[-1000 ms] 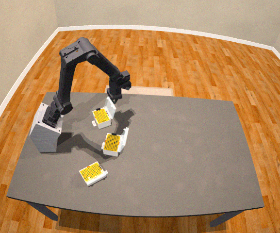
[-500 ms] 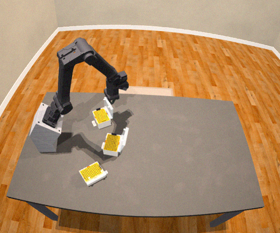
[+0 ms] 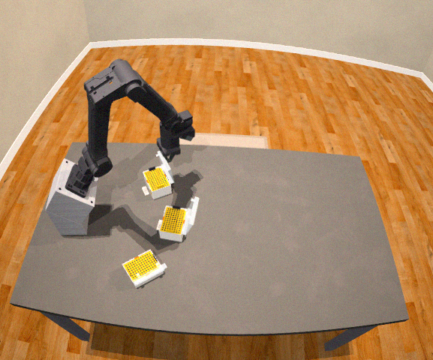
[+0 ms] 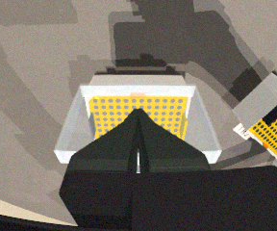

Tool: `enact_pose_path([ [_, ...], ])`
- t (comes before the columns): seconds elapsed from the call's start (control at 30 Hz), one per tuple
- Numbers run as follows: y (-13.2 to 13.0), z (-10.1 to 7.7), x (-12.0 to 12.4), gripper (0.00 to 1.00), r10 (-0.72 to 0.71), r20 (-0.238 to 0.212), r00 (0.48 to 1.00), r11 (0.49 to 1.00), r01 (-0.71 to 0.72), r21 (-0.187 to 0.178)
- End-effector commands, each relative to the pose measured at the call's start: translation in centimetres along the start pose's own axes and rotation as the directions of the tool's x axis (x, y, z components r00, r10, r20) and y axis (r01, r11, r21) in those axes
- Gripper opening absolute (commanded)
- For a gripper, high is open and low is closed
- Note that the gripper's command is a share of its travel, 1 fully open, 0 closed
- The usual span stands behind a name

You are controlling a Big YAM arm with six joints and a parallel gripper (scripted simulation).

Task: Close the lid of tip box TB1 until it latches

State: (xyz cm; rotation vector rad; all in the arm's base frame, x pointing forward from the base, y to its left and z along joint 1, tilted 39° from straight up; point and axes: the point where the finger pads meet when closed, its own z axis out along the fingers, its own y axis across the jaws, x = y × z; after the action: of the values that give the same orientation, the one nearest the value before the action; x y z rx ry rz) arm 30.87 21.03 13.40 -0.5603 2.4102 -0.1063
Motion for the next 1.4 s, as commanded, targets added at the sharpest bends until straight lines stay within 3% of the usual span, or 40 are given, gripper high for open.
enact_pose_path([
  [0.0, 0.3, -0.8, -0.3, 0.00, 0.018, 0.033, 0.999, 1.000, -0.018, -0.011],
  [1.1, 0.3, -1.1, 3.6, 0.00, 0.018, 0.030, 0.999, 1.000, -0.017, -0.011],
  [1.37, 0.1, -1.0, 2.9, 0.00, 0.015, 0.025, 1.000, 1.000, -0.015, -0.005],
])
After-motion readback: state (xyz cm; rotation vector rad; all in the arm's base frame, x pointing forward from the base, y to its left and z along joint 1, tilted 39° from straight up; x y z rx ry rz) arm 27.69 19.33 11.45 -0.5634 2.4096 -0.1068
